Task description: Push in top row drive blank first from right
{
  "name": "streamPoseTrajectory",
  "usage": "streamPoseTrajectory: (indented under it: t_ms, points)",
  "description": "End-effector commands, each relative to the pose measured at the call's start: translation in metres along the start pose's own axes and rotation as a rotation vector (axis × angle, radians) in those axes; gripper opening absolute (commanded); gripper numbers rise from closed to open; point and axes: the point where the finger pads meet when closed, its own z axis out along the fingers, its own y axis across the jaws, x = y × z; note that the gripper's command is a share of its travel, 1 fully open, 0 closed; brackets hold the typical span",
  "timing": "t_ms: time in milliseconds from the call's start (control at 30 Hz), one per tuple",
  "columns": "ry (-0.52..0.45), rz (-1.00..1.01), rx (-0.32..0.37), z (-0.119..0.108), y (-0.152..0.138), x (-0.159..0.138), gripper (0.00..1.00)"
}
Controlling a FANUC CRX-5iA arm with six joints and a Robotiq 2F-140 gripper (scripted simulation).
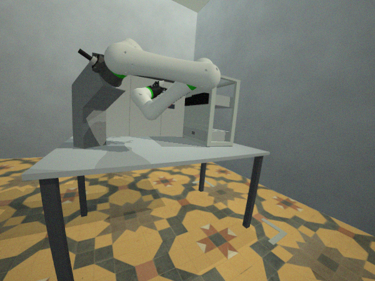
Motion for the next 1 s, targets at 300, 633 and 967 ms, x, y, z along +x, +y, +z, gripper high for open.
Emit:
streamPoseTrajectory:
  t_ms: [300,633,967]
  points:
    - [0.012,0.294,-0.198,0.011,0.041,-0.003,1.00]
    - [0.043,0.464,-0.321,0.010,0.067,-0.008,1.00]
    - [0.096,0.632,-0.447,0.002,0.092,-0.014,1.00]
